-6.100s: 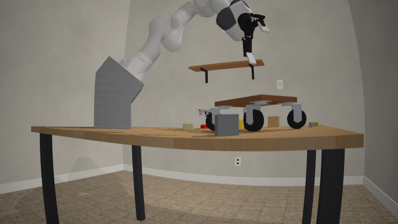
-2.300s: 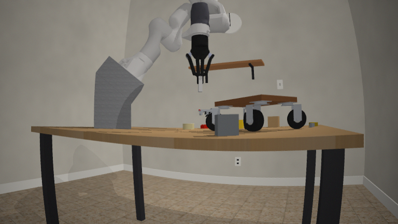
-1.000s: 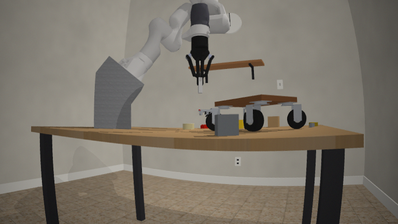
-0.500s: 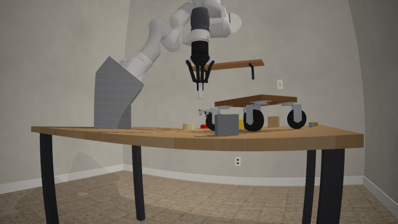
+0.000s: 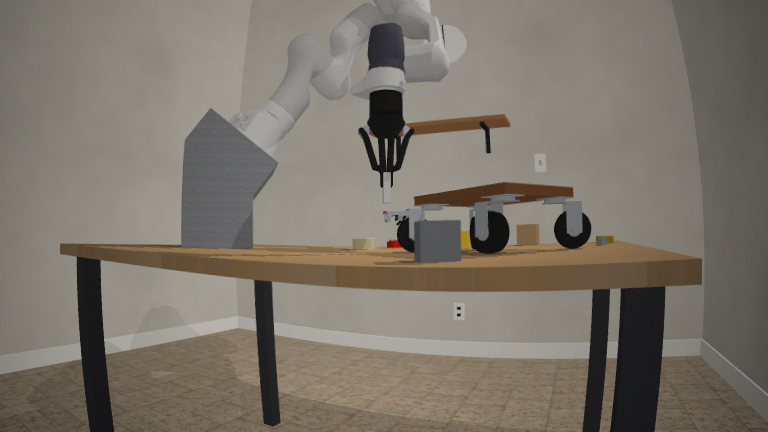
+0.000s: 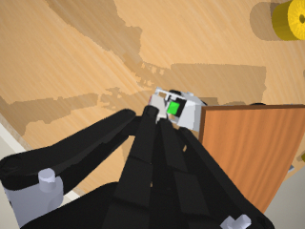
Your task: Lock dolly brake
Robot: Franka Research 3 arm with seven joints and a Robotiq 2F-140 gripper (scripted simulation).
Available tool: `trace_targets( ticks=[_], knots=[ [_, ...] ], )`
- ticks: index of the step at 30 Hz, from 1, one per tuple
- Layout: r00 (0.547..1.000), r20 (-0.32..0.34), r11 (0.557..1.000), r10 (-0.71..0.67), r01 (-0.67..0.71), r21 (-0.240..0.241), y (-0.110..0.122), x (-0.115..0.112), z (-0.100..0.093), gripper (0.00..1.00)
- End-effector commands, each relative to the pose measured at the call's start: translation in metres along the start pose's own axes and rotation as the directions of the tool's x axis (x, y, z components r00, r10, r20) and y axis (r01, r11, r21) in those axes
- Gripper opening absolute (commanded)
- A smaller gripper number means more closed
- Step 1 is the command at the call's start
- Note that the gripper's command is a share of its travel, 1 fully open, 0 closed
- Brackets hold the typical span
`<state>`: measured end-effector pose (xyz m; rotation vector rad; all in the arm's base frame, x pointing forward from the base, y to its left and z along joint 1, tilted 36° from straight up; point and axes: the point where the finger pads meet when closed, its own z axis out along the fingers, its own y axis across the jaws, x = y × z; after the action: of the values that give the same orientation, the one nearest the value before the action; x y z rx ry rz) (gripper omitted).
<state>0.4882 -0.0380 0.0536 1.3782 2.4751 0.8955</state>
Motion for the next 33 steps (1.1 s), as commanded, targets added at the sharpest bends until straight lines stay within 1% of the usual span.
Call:
trace_targets(
  ticks=[1, 14, 33],
  knots=[
    [1.0, 0.011, 1.0, -0.029, 0.029, -0.003, 0.0, -0.003, 0.006, 0.0],
    [1.0, 0.011, 1.0, -0.029, 0.029, -0.003, 0.0, -0.003, 0.015, 0.0],
    [1.0, 0.011, 1.0, -0.029, 0.029, -0.003, 0.0, -0.003, 0.016, 0.0]
  ],
)
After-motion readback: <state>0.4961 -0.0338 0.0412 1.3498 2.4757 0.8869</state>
